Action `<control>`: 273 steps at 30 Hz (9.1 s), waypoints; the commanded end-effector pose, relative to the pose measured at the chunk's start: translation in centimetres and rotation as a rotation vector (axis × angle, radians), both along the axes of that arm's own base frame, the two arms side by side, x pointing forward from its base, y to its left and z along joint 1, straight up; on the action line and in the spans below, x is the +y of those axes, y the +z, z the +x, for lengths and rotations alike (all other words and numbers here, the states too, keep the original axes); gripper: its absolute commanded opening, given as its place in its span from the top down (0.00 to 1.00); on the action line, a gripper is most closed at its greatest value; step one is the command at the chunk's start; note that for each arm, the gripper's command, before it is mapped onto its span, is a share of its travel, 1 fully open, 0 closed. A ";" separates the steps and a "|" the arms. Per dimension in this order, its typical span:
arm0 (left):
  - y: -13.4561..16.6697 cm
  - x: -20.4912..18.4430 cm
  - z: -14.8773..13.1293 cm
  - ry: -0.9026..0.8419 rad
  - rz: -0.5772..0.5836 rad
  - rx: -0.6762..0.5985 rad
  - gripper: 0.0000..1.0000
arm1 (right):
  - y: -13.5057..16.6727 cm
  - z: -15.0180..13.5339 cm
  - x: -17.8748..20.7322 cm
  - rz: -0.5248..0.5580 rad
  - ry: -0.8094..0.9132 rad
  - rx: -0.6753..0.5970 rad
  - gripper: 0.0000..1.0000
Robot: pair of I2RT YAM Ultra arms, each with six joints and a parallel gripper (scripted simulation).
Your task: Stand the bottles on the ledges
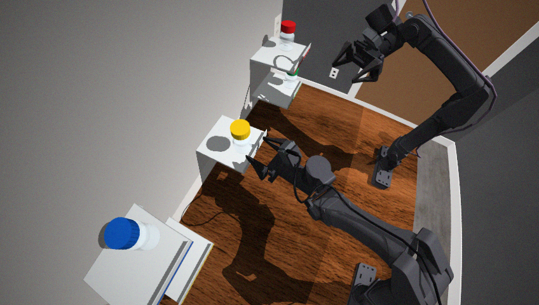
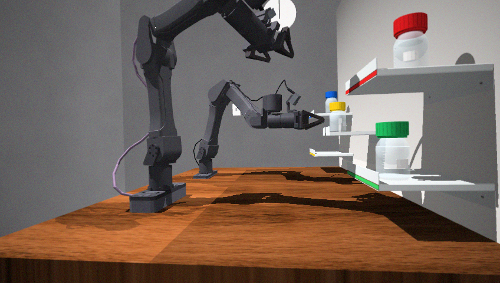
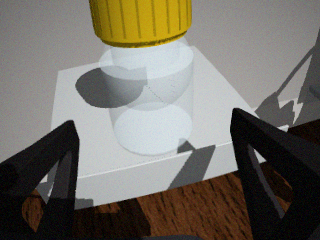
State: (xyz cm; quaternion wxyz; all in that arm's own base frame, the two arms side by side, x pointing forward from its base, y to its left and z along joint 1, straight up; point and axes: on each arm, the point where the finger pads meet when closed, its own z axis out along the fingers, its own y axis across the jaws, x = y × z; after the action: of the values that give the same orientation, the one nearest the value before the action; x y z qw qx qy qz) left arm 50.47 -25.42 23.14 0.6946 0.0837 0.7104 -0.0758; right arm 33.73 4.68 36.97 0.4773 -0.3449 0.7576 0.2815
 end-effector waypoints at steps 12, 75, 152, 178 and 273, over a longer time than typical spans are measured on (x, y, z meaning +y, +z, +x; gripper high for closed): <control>1.6 0.1 1.3 0.002 -0.017 -0.026 0.19 | 1.6 -0.6 0.0 0.026 0.084 -0.002 0.12; 2.4 -0.8 5.4 0.009 -0.022 -0.035 0.49 | 1.6 -0.9 0.3 0.027 0.090 -0.001 0.12; 11.0 2.1 -6.5 0.013 -0.023 -0.033 0.48 | 1.6 -0.9 0.3 0.027 0.090 -0.001 0.12; 11.9 12.4 -4.9 -0.254 0.015 -0.098 0.48 | -3.6 8.4 9.6 -0.209 -0.042 0.077 0.12; -3.8 41.7 -2.0 0.356 -0.011 -0.037 0.48 | -4.1 -4.2 43.5 0.003 0.093 0.024 0.12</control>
State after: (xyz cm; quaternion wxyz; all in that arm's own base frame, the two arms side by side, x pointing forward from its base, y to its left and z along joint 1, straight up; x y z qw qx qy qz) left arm 47.75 15.34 17.49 0.6929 -0.0522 0.7181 0.0383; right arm 28.88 48.41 32.51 0.4459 -0.3853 0.7462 0.3097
